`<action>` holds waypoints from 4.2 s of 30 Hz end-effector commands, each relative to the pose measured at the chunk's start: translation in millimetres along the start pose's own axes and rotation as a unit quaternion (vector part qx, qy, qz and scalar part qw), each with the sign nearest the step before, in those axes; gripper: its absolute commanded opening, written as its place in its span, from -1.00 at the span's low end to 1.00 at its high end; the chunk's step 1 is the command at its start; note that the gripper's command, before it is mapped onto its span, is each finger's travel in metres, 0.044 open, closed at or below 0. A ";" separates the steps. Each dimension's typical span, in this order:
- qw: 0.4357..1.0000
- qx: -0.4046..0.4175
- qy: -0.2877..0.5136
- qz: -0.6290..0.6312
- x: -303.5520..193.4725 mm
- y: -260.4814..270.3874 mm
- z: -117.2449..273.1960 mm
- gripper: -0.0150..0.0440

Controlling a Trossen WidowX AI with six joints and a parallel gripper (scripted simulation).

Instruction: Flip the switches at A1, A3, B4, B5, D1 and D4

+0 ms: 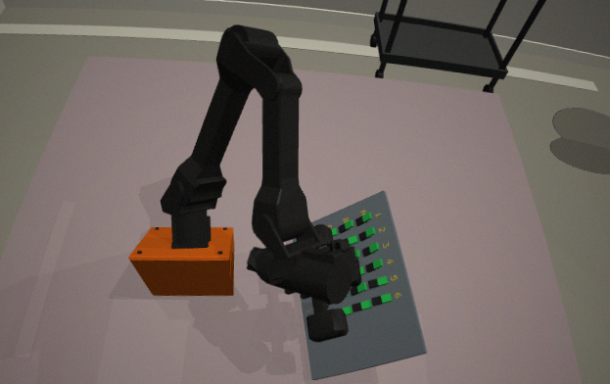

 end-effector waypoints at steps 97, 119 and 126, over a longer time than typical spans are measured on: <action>1.000 0.000 0.017 0.003 -87.7 114.7 -16.4 -0.49; 1.000 0.000 0.017 0.003 -87.8 114.7 -19.4 -0.49; 1.000 0.000 0.017 0.003 -87.9 114.7 -20.3 -0.49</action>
Point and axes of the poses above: the point midway between the two fingers, 35 mm back from their tips, its own z axis back along the fingers, its own y axis across the jaws, x = y × z, the point moved 1 cm from there along z, back along the fingers, and after that the axes turned 14 degrees about -z, right-handed, at the moved point
